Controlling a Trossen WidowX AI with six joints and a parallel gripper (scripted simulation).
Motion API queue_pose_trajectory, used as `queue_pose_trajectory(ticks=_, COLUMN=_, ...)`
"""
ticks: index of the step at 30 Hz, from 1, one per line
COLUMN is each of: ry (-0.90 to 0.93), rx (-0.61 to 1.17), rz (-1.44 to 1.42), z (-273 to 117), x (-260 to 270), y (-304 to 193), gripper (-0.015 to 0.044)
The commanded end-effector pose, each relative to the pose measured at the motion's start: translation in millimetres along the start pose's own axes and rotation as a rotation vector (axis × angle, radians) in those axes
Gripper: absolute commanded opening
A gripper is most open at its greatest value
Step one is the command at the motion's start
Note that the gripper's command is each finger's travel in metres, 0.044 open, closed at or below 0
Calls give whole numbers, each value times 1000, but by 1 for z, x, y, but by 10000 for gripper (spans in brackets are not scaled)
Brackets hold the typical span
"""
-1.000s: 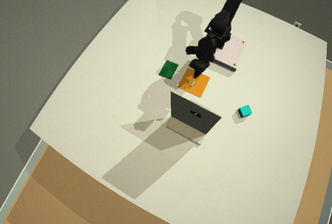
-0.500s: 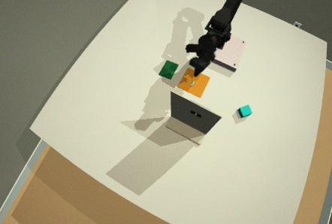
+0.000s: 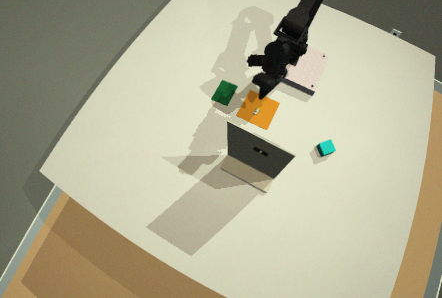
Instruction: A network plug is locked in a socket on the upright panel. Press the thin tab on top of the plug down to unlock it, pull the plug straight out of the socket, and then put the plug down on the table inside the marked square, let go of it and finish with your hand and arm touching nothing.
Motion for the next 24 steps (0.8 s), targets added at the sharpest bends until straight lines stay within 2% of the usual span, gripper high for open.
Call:
queue_pose_trajectory(ticks=1, ry=14, rx=7, rz=-6, z=-7, x=6, y=-2, gripper=156)
queue_pose_trajectory(ticks=24, ry=13, rx=7, rz=-5, z=-36, x=20, y=-5, gripper=156)
Point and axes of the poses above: the point midway between the two fingers, 35 mm back from their tips, its own z axis out along the fingers, its own x axis across the jaws, y = z × x, the point moved 4 cm from there along -z, back along the fingers, and after that the axes turned 13 degrees about z, right-handed, at the moved point
